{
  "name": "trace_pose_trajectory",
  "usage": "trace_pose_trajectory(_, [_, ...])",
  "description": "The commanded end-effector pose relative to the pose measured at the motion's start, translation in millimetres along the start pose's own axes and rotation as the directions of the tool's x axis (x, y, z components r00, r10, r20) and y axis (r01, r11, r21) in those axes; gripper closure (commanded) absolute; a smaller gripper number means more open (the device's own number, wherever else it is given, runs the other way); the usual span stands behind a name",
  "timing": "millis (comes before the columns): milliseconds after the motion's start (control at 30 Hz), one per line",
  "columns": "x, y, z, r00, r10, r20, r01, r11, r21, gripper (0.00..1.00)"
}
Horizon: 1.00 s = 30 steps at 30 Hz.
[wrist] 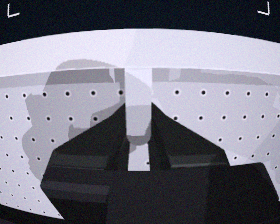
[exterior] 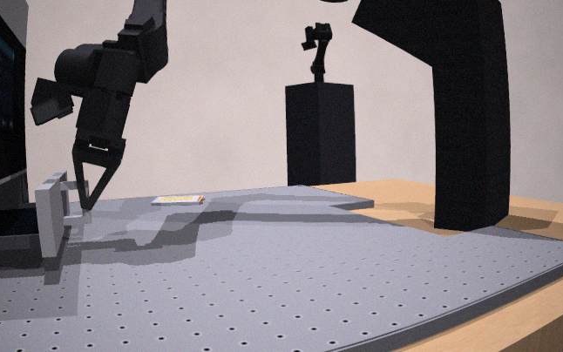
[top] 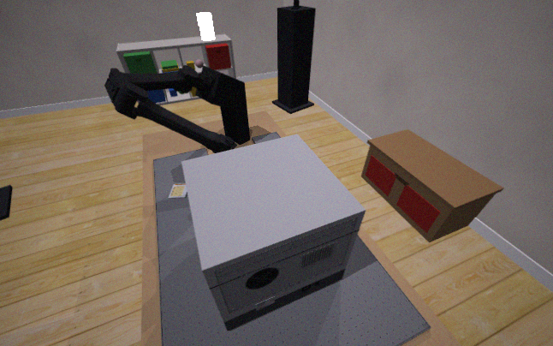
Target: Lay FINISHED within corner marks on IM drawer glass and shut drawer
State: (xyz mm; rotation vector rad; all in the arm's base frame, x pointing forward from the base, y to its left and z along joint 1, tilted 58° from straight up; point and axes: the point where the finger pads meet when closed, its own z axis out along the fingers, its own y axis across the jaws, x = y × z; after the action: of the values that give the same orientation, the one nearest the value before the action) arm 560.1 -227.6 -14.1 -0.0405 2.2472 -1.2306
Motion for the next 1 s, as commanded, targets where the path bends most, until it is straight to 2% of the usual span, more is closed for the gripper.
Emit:
trace_pose_trajectory(0, [16.0, -14.1, -4.2, 1.000, 0.026, -0.018, -0.026, 0.999, 0.019, 0.92])
trace_pose_trajectory(633, [38.1, -11.9, -10.4, 1.000, 0.001, -0.027, 0.000, 1.000, 0.012, 0.92])
trace_pose_trajectory(967, [37.1, -10.0, -11.6, 1.000, -0.003, -0.025, 0.003, 1.000, 0.009, 0.92])
